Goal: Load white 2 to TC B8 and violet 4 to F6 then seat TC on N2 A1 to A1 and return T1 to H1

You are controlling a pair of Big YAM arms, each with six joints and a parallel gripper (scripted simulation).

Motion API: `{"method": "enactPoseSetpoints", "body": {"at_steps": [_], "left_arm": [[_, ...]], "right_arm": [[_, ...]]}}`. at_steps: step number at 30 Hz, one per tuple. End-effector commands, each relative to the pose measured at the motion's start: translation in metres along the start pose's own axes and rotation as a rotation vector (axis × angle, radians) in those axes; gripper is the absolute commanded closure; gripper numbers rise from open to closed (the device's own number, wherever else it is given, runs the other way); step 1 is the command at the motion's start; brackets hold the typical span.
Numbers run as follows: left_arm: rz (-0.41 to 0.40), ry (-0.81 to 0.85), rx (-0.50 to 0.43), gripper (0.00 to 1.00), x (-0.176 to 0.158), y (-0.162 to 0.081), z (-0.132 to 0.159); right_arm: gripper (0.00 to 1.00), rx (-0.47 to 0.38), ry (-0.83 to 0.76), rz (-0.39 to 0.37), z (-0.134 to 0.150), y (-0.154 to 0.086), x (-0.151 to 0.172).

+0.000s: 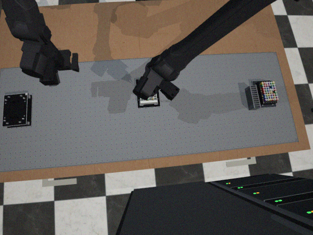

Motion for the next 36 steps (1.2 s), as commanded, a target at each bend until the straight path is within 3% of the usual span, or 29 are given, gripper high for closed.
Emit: {"method": "enactPoseSetpoints", "body": {"at_steps": [1,16,36], "left_arm": [[0.054,-0.049,-0.022,0.91,-0.019,-0.01,-0.025],[0.053,-0.048,-0.022,0.91,-0.018,-0.01,-0.025],[0.013,-0.023,-0.009,0.91,-0.006,0.01,-0.011]], "right_arm": [[0.0,-0.018,0.002,0.004,-0.008,-0.004,-0.001],[0.0,-0.018,0.002,0.004,-0.008,-0.004,-0.001],[0.0,-0.018,0.002,0.004,-0.008,-0.004,-0.001]]}}
Point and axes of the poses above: on each arm, the point where the finger pads meet when closed, its own y axis out along the fingers, its own x axis across the jaws, z = x × y, the point moved 5 cm from there along -y, back along the fingers, and after that the axes turned 4 degrees about y, right-handed, at the moved point
